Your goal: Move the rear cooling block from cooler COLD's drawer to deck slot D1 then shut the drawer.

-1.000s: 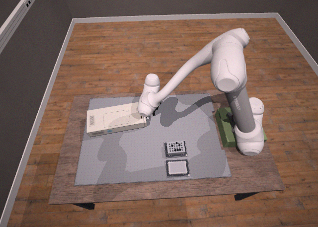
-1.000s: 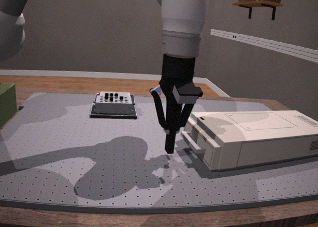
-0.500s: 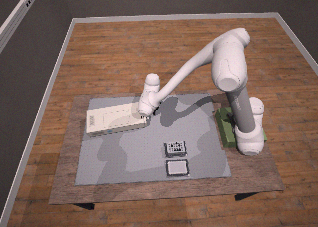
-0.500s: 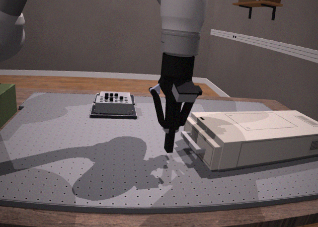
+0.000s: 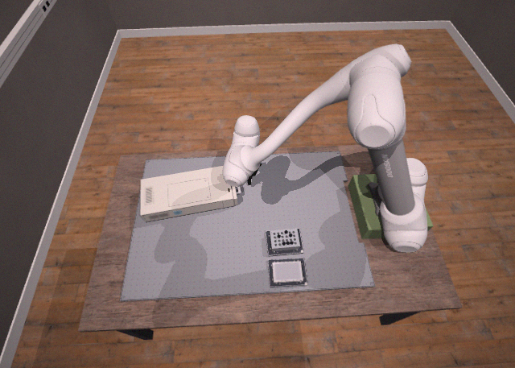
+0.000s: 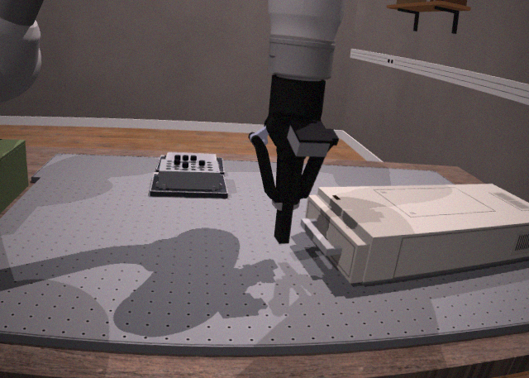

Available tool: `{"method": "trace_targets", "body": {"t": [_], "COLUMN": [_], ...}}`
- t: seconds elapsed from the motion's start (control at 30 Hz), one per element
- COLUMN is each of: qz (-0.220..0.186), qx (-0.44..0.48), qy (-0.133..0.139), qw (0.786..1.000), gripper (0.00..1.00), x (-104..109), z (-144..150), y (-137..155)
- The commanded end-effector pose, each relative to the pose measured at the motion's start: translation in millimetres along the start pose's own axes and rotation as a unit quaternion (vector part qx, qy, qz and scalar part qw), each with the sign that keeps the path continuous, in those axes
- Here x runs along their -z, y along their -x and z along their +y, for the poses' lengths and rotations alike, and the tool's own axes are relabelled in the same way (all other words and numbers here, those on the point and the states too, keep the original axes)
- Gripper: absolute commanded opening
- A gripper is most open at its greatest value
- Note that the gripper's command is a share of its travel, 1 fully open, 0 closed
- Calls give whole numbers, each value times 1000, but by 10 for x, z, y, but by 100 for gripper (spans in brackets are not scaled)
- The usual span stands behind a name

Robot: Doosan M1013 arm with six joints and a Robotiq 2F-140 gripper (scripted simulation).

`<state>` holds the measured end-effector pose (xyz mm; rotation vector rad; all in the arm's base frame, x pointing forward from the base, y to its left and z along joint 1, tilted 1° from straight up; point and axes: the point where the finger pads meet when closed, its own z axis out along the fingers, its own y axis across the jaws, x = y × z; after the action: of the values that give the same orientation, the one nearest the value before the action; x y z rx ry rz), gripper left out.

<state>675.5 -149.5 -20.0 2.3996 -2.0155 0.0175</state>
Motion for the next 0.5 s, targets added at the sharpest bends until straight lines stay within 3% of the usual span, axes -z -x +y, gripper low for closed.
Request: {"method": "trace_targets", "body": {"t": [0.0,0.47], "qz": [0,0], "qx": [0,0], "qy": [-1,-1], "qw": [1000,1000], "gripper": [10,10], "x": [31,218], "z": [-5,-4], "y": [-1,-1]}}
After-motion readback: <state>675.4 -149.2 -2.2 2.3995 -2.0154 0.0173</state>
